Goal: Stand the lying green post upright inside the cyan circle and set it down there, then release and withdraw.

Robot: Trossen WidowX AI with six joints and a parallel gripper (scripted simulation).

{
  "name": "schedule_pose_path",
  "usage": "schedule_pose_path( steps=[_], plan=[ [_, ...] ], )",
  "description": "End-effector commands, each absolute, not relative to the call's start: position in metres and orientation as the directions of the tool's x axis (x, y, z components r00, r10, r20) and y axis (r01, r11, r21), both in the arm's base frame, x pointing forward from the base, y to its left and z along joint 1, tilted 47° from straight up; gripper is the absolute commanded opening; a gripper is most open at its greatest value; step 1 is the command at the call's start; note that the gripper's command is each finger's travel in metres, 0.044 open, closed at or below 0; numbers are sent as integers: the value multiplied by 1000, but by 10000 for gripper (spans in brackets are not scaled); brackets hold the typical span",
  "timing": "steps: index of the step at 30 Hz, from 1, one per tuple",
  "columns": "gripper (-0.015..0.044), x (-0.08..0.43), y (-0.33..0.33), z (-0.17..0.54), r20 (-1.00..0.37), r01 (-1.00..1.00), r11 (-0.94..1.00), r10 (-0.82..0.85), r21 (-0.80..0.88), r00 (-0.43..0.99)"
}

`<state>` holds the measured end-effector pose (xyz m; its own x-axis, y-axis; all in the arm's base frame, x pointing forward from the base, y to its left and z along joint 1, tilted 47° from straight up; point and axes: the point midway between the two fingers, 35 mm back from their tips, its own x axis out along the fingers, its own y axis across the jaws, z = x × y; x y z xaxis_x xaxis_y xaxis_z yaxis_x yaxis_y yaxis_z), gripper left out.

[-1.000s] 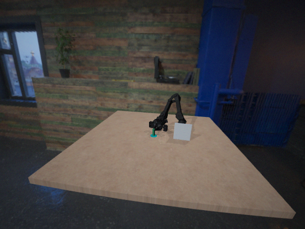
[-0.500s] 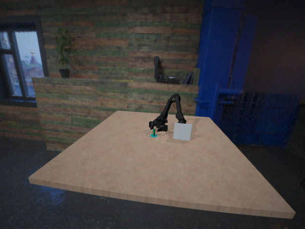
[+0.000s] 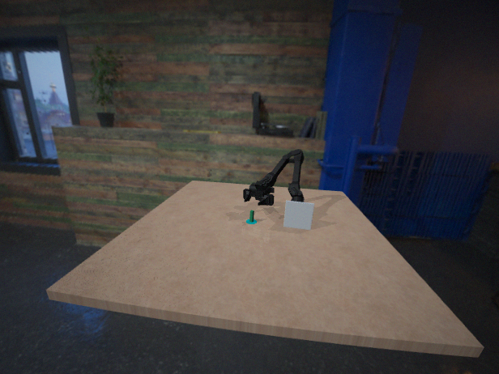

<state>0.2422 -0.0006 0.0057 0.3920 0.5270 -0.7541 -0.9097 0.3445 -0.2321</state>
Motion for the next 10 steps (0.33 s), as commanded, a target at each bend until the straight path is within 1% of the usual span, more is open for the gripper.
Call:
schedule_pose_path(
  steps=[1, 6, 8, 10],
  plan=[
    [400, 240, 14, 19, -753, -909, 349, 529, -229, 392],
    [400, 239, 25, 27, -756, -911, 351, 530, -217, 385],
    [400, 240, 29, 21, -814, -923, 364, 496, -121, 302],
    [400, 239, 34, 14, -888, -922, 387, 425, 3, 175]
  ],
)
